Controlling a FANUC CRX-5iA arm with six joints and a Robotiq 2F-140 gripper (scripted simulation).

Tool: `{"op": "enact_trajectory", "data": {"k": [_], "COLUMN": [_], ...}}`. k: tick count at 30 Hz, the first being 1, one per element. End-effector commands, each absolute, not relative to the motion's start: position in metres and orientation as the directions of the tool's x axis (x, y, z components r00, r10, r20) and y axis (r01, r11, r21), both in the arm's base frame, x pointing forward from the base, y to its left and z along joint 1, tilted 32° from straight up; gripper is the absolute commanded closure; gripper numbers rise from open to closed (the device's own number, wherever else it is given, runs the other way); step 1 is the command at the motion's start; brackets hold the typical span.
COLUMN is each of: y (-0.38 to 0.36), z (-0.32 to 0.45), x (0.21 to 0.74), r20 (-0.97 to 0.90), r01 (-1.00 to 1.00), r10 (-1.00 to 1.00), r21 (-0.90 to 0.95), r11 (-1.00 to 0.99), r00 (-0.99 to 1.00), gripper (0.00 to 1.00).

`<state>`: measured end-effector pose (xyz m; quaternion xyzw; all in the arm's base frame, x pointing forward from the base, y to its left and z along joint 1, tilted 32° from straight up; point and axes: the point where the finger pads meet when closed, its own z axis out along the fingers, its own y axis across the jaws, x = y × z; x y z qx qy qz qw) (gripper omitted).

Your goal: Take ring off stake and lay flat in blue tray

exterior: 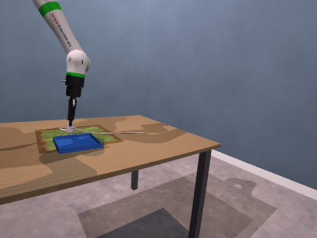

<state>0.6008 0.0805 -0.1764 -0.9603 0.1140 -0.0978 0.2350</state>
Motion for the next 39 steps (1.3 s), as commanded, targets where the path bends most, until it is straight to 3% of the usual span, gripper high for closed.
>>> {"op": "enact_trajectory", "data": {"k": [1,18,39], "y": [0.080,0.077,0.073], "z": [-0.175,-0.172,-0.167], "x": [0.601,0.604,0.612], "r20": [0.135,0.003,-0.008], "r01": [-0.173,-0.173,-0.173], "r10": [-0.265,-0.198,-0.192], "r21": [-0.474,-0.474,-0.474], "r11": [-0.864,-0.864,-0.864], "r00": [0.955,0.980,0.981], "gripper": [0.90,0.90,0.90]}}
